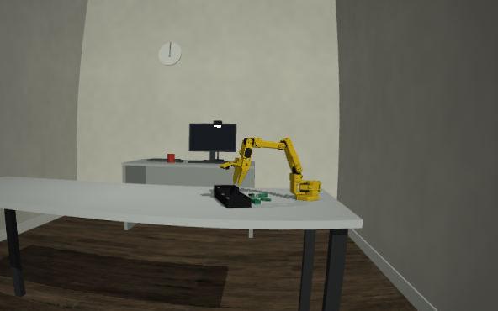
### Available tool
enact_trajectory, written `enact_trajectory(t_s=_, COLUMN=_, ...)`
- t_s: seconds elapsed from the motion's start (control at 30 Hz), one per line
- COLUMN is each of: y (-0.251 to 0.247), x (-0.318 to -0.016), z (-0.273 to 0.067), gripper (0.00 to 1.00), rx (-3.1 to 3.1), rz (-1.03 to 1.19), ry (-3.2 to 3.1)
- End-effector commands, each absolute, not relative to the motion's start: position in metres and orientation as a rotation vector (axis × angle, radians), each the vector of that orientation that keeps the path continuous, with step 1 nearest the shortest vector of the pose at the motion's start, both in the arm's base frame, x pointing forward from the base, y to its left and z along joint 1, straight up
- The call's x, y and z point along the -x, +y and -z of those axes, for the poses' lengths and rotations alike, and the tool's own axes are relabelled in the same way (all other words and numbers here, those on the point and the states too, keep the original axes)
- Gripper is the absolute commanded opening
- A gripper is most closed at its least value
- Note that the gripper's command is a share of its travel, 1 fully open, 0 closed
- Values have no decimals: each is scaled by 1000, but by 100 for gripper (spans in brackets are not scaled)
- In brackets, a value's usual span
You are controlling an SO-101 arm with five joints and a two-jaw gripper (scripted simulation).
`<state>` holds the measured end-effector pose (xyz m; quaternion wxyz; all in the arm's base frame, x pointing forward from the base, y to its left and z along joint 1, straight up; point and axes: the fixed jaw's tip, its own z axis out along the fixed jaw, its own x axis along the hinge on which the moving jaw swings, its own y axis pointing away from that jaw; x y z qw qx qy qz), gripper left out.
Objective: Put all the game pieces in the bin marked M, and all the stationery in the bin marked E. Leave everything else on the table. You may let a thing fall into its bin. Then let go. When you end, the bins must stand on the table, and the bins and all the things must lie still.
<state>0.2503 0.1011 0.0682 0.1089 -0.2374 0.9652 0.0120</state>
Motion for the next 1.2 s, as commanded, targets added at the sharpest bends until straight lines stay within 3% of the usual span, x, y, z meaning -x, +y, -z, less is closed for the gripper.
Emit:
enact_trajectory(t_s=0.0, y=105, x=-246, z=-84, gripper=24, rx=877, rz=-26, ry=2730)
enact_trajectory(t_s=0.77, y=104, x=-196, z=-70, gripper=27, rx=2180, rz=57, ry=2106)
enact_trajectory(t_s=1.17, y=102, x=-183, z=-67, gripper=27, rx=2494, rz=47, ry=1803)
